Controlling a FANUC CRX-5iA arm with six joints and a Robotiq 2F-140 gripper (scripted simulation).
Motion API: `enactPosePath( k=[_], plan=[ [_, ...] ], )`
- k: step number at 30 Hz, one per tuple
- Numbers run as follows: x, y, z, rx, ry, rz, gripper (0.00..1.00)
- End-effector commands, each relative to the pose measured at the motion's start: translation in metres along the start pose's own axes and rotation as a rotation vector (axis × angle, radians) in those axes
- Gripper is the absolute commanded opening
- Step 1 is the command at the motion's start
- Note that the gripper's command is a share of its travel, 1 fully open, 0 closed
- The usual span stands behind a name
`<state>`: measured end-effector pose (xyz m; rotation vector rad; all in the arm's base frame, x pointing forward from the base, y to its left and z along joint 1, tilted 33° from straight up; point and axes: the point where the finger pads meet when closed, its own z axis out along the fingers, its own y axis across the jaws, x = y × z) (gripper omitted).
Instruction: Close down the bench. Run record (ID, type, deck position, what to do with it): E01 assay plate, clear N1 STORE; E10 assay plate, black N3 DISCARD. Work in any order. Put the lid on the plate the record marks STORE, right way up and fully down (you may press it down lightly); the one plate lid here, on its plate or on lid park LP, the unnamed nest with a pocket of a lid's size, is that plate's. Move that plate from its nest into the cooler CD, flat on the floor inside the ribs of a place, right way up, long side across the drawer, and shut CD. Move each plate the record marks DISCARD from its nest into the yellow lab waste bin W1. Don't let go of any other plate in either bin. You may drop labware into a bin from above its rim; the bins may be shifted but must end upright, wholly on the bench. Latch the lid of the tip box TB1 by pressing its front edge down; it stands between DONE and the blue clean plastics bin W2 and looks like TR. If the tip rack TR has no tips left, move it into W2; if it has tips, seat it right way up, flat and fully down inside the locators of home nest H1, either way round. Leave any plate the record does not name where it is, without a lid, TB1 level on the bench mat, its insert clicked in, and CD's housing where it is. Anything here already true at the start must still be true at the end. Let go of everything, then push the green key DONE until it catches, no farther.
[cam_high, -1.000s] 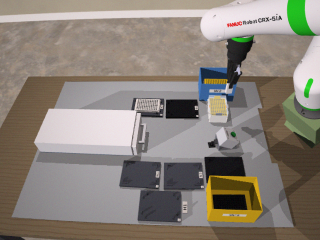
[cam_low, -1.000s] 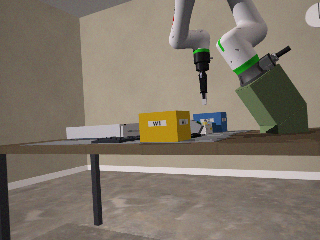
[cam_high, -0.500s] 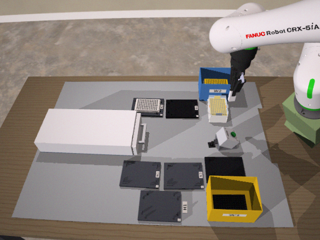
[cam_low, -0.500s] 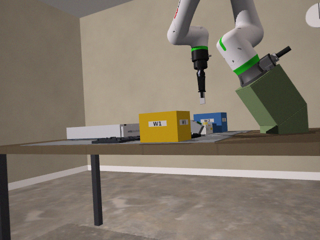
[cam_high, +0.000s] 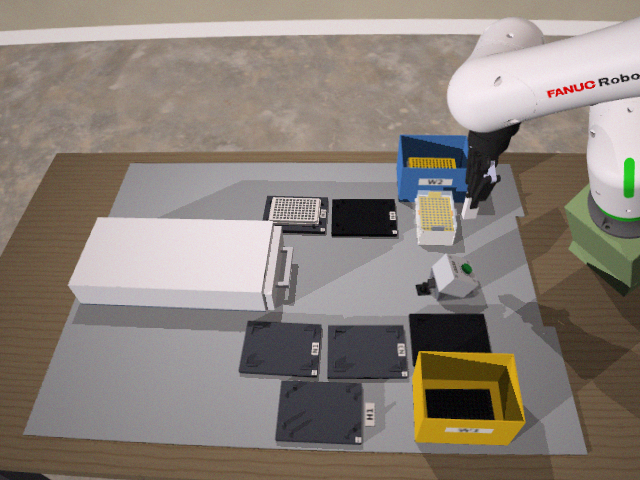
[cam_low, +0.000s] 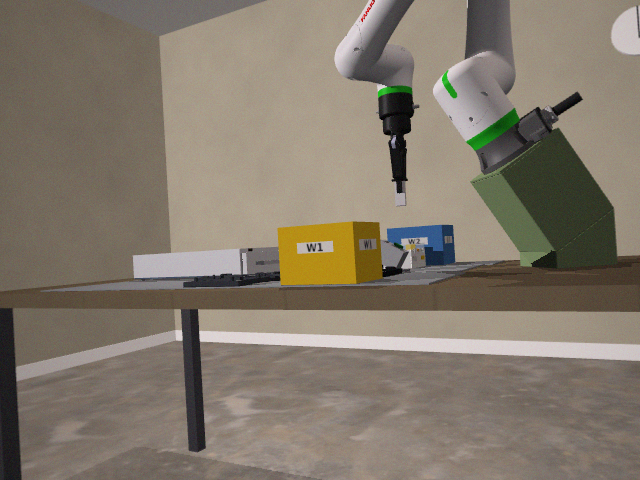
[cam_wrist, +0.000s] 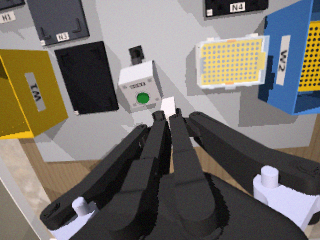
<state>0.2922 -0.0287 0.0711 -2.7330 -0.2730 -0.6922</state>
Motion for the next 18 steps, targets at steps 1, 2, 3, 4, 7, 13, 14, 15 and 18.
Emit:
enactPosePath(
  k=[1,2,3,4,7,13,14,15,18],
  plan=[
    [0.001,-0.021,-0.002,-0.016,-0.006,0.002,0.0],
    [0.001,-0.025,-0.002,-0.016,-0.006,0.002,0.0],
    [0.001,-0.029,-0.002,-0.016,-0.006,0.002,0.0],
    [0.001,-0.033,-0.002,-0.016,-0.006,0.002,0.0],
    [0.001,-0.037,-0.003,-0.016,-0.006,0.002,0.0],
    [0.002,-0.061,-0.004,-0.016,-0.006,0.002,0.0],
    [0.002,-0.061,-0.004,-0.016,-0.006,0.002,0.0],
    [0.002,-0.061,-0.004,-0.016,-0.006,0.002,0.0],
    [0.002,-0.061,-0.004,-0.016,-0.006,0.002,0.0]
  ],
)
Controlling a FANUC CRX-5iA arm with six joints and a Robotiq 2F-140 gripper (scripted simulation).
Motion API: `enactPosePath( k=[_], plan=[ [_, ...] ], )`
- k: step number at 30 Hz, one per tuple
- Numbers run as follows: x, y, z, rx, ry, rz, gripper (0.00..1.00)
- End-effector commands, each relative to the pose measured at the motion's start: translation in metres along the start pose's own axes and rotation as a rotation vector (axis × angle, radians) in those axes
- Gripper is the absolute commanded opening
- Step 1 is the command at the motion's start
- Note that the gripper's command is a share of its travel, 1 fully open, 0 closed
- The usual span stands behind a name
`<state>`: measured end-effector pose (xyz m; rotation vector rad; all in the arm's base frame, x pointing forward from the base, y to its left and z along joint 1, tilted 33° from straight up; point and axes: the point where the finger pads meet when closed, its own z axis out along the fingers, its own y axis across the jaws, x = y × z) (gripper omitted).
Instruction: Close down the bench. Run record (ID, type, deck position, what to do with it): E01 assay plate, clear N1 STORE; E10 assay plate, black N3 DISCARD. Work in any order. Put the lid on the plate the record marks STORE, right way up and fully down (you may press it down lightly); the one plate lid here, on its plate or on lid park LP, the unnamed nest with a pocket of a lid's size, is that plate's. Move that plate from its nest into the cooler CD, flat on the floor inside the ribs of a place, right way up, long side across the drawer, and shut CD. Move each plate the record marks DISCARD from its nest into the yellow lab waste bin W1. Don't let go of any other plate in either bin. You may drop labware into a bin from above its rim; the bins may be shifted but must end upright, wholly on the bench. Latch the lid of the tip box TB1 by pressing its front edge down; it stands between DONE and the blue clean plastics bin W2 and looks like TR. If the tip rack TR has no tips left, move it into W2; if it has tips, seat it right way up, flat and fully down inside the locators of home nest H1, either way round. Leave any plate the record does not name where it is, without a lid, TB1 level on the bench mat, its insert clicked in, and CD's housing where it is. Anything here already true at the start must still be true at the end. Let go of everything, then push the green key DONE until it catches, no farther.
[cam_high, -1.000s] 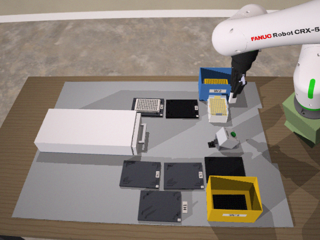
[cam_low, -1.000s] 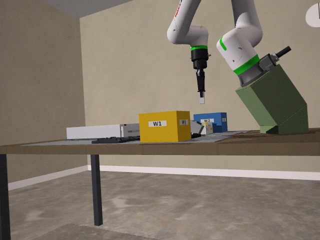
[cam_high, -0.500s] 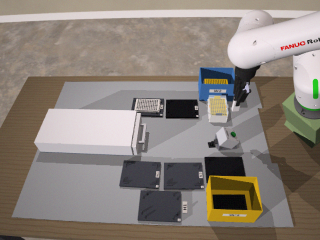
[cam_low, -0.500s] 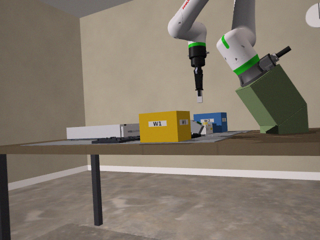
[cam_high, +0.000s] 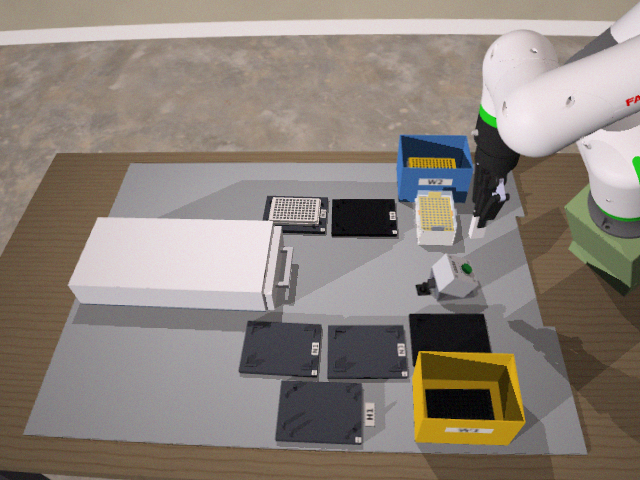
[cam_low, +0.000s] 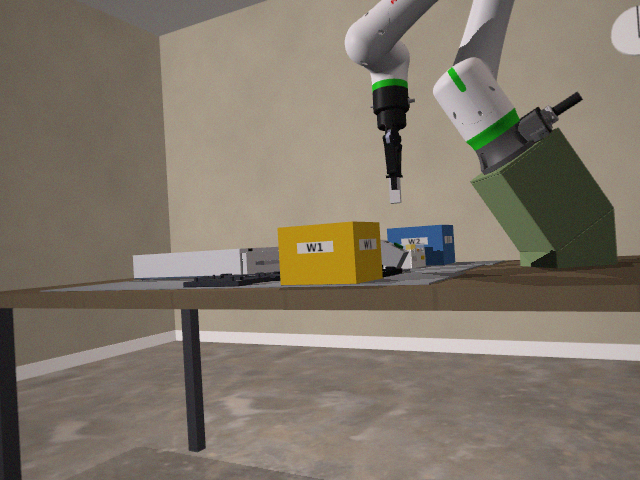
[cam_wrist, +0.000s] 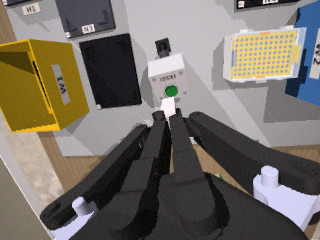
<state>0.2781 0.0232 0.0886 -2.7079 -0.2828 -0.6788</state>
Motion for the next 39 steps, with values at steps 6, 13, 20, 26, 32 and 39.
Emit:
enactPosePath(
  k=[6,13,20,26,32,39],
  plan=[
    [0.0,-0.004,-0.001,-0.044,-0.002,0.004,0.0],
    [0.0,-0.004,0.005,-0.044,-0.002,0.004,0.0],
    [0.0,-0.003,0.023,-0.044,-0.002,0.004,0.0],
    [0.0,-0.003,0.034,-0.044,-0.002,0.004,0.0],
    [0.0,-0.002,0.05,-0.044,-0.002,0.004,0.0],
    [0.0,-0.002,0.063,-0.044,-0.002,0.004,0.0]
  ],
)
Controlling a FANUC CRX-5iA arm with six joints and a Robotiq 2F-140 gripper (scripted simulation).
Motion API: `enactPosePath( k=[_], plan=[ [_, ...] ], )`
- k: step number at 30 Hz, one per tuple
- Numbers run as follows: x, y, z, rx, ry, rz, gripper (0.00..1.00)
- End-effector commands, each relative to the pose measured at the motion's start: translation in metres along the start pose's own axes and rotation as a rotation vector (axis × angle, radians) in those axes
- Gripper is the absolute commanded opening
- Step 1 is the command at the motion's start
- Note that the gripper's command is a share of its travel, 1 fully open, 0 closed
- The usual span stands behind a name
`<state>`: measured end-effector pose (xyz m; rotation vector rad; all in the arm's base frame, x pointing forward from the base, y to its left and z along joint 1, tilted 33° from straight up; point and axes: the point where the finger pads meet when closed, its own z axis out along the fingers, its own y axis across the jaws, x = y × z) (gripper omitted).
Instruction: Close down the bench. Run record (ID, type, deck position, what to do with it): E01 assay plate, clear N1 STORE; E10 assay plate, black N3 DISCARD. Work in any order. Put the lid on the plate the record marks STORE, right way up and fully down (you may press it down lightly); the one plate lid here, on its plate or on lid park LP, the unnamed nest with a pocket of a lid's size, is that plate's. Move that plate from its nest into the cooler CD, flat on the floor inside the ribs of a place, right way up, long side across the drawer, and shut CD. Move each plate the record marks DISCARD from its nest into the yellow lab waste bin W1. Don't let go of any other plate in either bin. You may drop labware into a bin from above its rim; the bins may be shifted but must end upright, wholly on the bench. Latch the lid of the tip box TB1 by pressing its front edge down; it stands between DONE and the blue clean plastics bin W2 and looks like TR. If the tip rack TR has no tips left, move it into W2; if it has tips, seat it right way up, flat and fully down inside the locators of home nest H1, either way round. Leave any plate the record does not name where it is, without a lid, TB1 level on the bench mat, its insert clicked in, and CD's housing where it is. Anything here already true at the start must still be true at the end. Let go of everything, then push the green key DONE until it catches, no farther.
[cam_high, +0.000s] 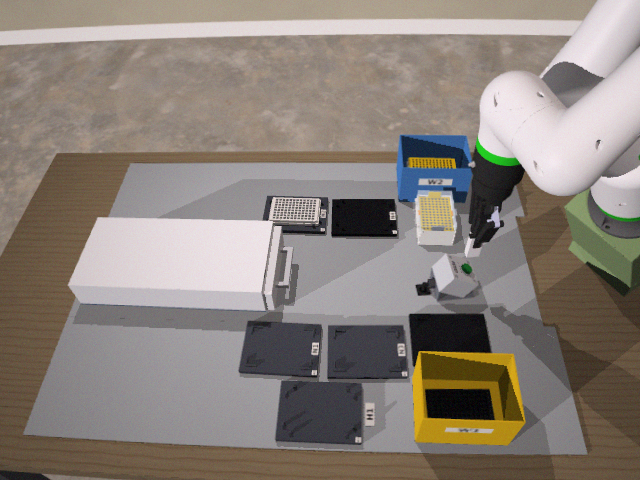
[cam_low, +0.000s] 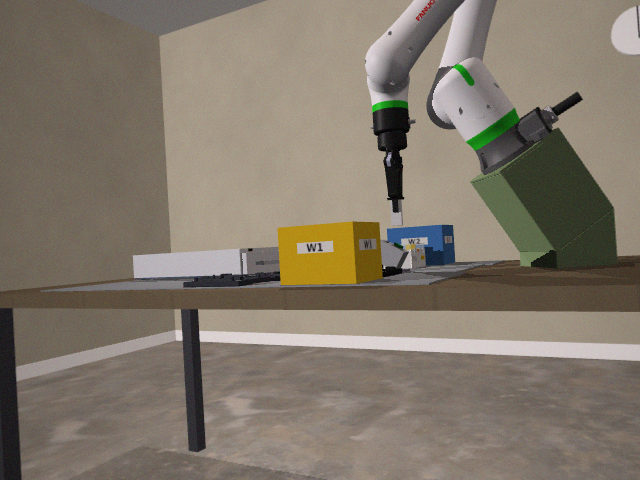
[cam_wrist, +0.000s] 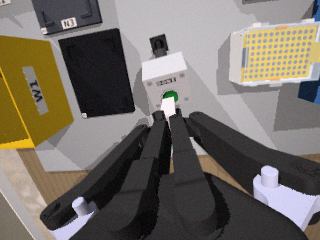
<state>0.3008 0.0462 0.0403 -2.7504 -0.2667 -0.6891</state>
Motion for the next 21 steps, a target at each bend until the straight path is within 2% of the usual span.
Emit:
enactPosePath(
  k=[1,10,21],
  plan=[
    [0.001,0.0,0.008,0.0,0.0,0.0,0.0],
    [0.001,0.0,0.031,0.0,0.0,0.0,0.0],
    [0.001,0.0,0.031,0.0,0.0,0.0,0.0]
  ],
)
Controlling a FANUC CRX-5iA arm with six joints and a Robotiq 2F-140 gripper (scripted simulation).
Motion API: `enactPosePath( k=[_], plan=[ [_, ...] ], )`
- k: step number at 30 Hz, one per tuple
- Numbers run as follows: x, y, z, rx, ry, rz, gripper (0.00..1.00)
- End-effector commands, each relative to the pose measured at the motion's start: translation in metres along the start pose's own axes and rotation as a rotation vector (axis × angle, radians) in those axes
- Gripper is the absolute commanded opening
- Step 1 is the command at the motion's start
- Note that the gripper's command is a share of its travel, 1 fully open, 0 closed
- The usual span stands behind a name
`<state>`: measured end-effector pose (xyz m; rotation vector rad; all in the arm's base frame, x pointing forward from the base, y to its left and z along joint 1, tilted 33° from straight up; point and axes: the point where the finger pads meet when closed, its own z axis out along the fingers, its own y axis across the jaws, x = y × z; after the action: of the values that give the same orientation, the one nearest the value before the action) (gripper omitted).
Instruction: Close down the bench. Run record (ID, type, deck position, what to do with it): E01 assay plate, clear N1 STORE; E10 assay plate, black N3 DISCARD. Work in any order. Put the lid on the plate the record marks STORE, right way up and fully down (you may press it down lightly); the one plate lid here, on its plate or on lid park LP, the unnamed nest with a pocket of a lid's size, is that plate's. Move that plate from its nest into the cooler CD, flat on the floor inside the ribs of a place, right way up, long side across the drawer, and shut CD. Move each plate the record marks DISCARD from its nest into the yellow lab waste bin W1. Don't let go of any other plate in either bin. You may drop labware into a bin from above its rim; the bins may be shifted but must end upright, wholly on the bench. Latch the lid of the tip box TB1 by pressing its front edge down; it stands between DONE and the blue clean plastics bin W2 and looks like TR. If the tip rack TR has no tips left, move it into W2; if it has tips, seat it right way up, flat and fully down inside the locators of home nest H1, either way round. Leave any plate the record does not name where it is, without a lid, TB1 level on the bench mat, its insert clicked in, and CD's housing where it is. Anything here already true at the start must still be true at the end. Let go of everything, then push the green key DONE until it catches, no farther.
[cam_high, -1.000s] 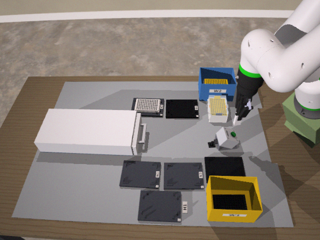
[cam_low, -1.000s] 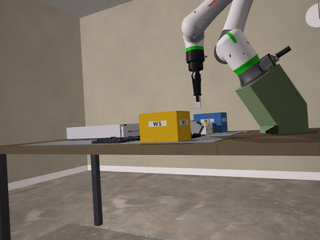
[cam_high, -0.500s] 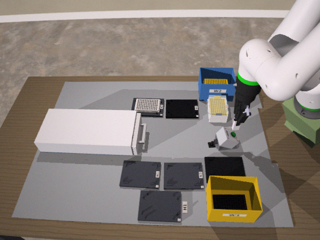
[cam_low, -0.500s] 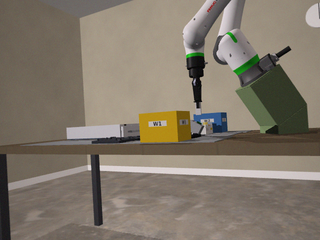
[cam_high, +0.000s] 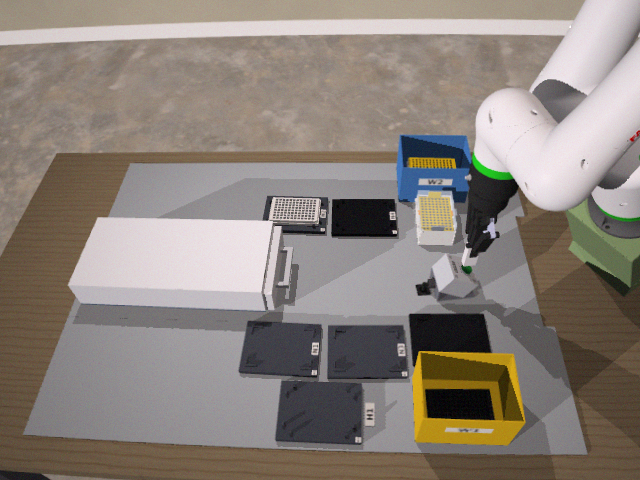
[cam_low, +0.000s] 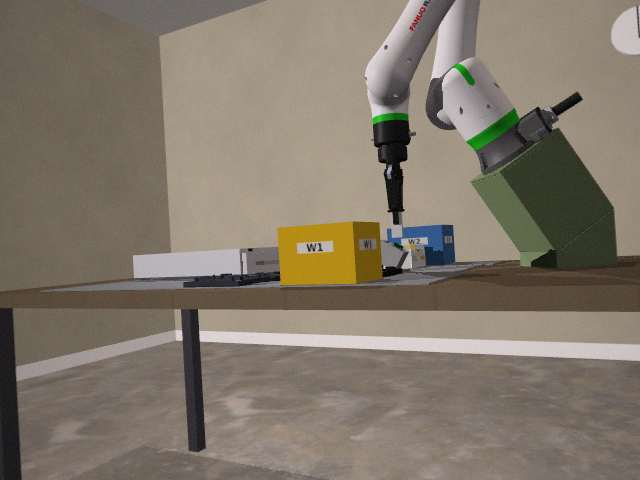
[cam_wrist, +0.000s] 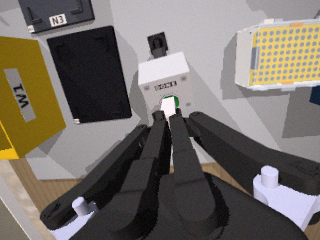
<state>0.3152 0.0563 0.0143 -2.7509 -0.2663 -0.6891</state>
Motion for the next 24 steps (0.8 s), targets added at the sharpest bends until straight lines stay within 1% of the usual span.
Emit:
enactPosePath(
  k=[1,24],
  plan=[
    [0.0,0.0,0.0,0.0,0.0,0.0,0.0],
    [0.0,0.0,0.013,0.0,0.0,0.0,0.0]
  ],
)
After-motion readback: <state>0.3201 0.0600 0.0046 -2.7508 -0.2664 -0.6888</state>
